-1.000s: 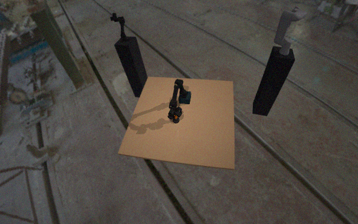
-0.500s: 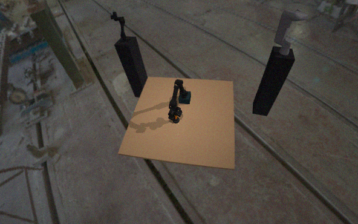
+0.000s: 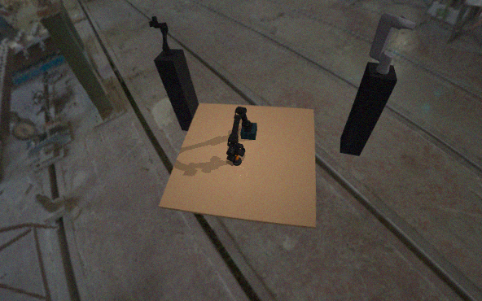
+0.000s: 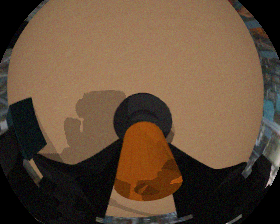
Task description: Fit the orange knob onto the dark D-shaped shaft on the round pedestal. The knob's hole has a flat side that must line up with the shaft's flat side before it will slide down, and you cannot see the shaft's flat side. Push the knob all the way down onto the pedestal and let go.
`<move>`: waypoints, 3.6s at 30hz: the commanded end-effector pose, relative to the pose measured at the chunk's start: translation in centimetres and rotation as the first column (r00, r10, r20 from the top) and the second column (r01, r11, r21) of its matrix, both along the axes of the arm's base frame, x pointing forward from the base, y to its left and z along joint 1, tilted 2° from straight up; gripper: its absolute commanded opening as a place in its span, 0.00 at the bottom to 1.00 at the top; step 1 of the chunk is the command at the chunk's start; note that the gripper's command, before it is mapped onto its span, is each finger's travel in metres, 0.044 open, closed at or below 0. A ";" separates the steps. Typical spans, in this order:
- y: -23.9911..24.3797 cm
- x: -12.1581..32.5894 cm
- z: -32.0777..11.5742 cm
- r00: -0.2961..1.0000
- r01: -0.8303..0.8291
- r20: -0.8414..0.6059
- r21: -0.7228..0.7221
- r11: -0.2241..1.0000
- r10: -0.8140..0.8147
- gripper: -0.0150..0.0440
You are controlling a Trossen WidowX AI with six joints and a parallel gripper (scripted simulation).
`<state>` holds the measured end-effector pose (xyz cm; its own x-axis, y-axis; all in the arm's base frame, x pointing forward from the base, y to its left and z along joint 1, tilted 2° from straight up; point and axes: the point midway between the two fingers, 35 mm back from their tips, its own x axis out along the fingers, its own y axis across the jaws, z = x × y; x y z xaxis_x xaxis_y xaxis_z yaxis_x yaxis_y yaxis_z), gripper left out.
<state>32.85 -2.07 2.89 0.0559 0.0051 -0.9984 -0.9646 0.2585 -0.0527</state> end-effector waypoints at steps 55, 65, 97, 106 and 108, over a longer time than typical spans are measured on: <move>0.0 0.2 -0.1 0.977 -0.214 0.008 -0.011 0.977 0.214 0.25; 0.0 0.2 -0.1 0.977 -0.214 0.008 -0.011 0.977 0.214 0.25; 0.0 0.2 -0.2 0.964 -0.265 0.007 -0.014 0.964 0.265 0.25; 0.0 0.1 -1.0 0.966 -0.259 0.007 -0.014 0.966 0.259 0.25; 0.0 0.1 -1.2 0.966 -0.258 0.007 -0.014 0.966 0.259 0.25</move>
<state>32.94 -2.04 1.93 0.0616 0.0066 -0.9981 -0.9981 -0.0001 -0.0616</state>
